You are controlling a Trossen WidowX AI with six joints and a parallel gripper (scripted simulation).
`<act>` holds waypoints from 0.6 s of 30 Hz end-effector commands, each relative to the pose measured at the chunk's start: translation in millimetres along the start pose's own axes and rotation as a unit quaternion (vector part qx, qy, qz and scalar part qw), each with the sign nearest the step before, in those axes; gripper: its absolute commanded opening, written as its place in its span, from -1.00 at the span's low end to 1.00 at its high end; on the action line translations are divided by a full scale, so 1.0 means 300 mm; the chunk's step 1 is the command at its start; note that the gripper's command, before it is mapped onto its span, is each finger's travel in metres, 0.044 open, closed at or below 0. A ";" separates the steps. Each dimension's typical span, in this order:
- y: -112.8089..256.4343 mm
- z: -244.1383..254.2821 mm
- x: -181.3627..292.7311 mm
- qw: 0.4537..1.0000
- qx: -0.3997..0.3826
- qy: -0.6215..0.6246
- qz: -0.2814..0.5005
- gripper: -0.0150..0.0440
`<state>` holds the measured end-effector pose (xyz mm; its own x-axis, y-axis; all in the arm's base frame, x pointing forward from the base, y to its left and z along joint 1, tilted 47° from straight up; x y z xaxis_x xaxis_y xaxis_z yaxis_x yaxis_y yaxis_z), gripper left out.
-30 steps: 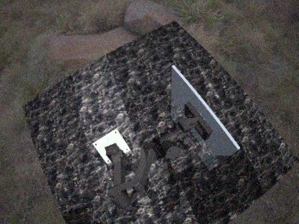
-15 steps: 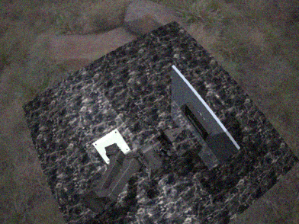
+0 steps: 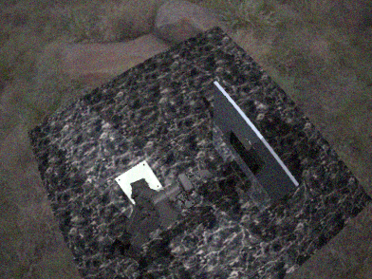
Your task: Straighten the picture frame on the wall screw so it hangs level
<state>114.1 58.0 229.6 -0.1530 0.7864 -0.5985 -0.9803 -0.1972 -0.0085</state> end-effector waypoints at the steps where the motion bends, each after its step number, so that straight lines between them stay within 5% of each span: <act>1: 0.035 -0.002 -0.015 1.000 0.001 -0.004 -0.004 0.39; 18: 0.035 -0.002 -0.015 1.000 0.001 -0.004 -0.004 0.39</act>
<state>104.9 52.7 230.1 -0.1515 0.7874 -0.5976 -0.9809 -0.1945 -0.0076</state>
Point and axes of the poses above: the point midway between the two fingers, 35 mm back from their tips, its own y axis back along the fingers, its own z axis across the jaws, x = y × z, the point moved 8 cm from there along y, back along the fingers, and after that the axes turned 1 degree about -y, right-handed, at the moved point
